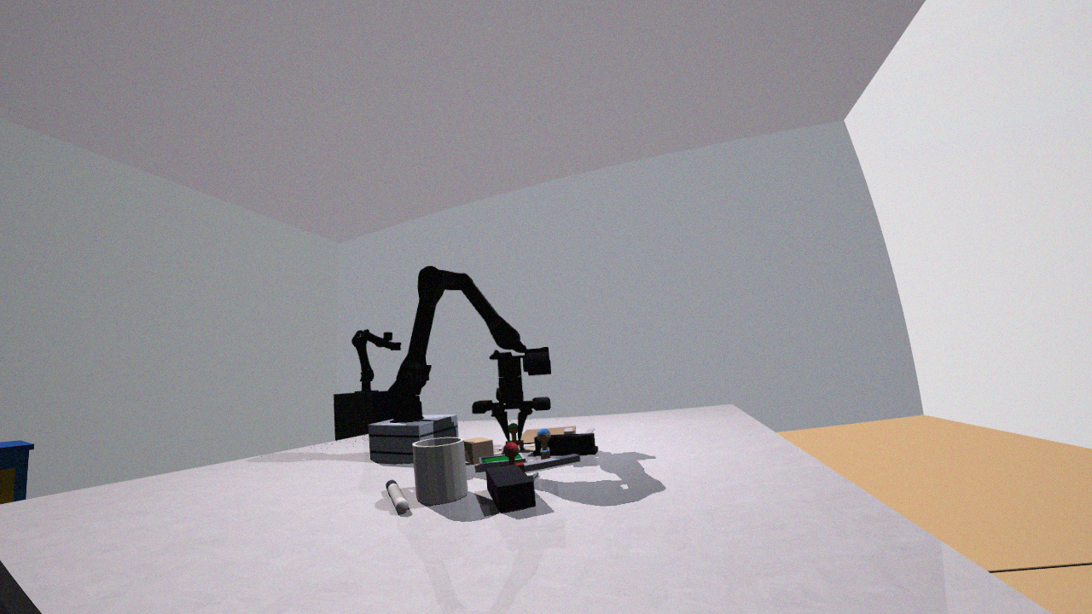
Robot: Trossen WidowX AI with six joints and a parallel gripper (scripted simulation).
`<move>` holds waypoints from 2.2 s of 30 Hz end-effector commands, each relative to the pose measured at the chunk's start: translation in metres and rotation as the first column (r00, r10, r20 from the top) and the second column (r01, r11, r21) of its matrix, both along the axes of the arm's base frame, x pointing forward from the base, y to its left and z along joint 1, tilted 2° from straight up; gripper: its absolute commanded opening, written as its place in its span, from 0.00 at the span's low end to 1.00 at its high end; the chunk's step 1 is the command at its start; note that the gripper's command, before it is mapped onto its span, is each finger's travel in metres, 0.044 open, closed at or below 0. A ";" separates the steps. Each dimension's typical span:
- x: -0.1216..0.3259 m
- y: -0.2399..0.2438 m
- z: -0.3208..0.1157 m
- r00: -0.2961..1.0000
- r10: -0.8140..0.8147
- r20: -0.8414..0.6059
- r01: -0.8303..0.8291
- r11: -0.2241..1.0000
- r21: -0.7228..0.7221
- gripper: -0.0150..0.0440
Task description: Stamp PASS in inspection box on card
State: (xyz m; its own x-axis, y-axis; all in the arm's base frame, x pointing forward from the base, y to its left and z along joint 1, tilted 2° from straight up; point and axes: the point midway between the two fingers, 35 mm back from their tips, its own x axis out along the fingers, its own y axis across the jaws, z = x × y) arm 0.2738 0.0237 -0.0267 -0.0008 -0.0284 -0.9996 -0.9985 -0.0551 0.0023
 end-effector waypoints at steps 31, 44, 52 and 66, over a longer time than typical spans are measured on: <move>0.001 0.000 0.008 1.000 0.004 0.003 -0.004 1.000 -0.002 0.25; 0.002 0.001 0.024 1.000 0.004 0.003 -0.004 1.000 -0.001 0.25; 0.002 0.001 0.037 1.000 0.004 0.004 -0.004 1.000 -0.001 0.25; 0.001 0.002 0.060 1.000 0.004 0.004 -0.004 1.000 -0.001 0.25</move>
